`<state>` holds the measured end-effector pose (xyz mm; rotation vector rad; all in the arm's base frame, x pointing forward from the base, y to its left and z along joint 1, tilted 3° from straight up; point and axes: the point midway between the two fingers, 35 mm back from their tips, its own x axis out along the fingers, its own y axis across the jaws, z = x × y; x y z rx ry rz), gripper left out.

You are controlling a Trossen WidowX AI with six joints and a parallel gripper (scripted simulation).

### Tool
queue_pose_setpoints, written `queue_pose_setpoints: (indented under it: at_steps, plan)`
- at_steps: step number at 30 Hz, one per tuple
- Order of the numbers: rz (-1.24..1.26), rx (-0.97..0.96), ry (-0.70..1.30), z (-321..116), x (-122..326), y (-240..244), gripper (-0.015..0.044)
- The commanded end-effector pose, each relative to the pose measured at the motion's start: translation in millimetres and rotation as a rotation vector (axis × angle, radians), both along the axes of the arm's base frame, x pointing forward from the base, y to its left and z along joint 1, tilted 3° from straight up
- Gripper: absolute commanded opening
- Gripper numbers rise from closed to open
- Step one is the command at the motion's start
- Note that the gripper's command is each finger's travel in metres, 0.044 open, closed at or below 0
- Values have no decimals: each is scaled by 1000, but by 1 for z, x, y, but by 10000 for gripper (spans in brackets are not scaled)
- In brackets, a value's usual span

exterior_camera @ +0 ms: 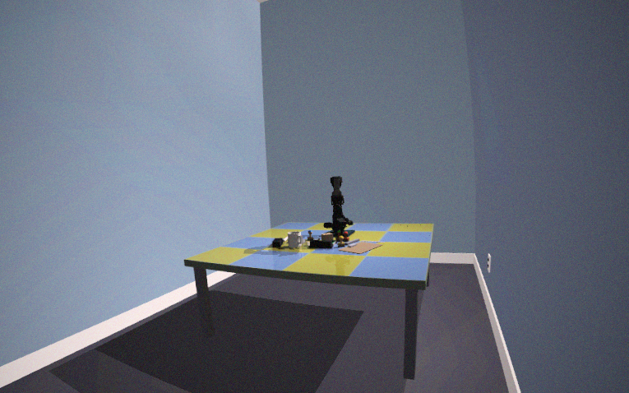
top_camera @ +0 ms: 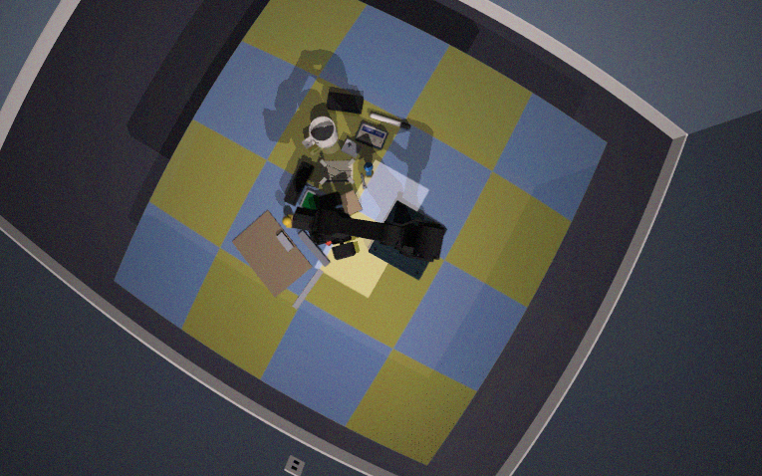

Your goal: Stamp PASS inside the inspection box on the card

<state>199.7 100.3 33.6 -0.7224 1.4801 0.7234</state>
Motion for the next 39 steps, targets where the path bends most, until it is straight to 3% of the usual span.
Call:
queue_pose_setpoints:
  at_steps: [1, 2, 39]
  plan:
    - [0, 0, 0, 0, 0, 0, 24]
    - [0, 0, 0, 1, 0, 0, 0]
    - [0, 1, 1, 18, 3, 1, 0]
